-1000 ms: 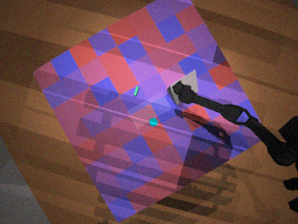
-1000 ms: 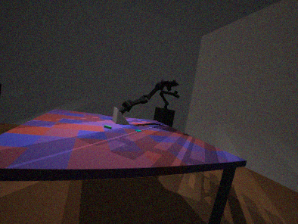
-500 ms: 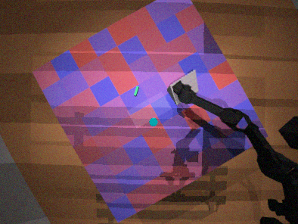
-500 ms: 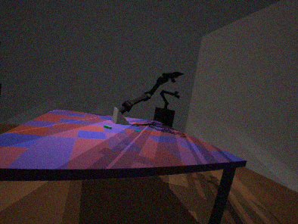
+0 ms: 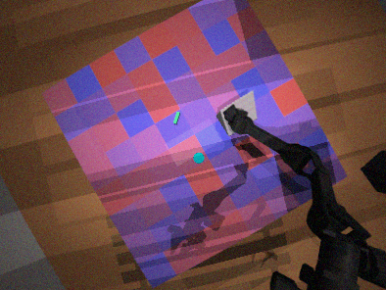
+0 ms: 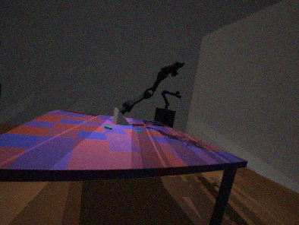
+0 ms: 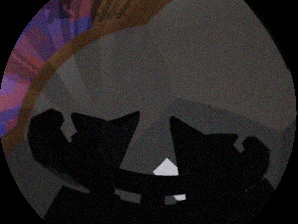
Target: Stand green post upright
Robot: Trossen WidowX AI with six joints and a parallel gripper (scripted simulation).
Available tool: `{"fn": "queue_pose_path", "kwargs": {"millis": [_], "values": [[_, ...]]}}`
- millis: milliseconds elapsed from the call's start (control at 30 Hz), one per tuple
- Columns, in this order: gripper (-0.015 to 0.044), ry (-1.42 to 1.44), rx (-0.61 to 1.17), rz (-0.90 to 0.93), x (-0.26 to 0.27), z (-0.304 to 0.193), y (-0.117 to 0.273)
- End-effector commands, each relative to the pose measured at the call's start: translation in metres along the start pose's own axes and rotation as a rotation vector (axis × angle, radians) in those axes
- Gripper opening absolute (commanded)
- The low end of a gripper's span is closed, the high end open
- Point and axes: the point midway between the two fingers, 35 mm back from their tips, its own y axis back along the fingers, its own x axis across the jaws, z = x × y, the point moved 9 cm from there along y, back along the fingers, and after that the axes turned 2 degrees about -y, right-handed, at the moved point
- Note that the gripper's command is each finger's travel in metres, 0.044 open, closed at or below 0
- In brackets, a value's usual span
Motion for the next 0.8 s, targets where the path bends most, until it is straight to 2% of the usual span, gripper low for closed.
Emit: {"fn": "queue_pose_path", "kwargs": {"millis": [0, 367, 767], "values": [[0.0233, -0.066, 0.060, 0.109, 0.039, -0.027, -0.008], [0.0233, -0.234, 0.191, 0.377, 0.137, -0.080, -0.012], [0.0233, -0.419, 0.319, 0.675, 0.244, -0.119, 0.009]]}}
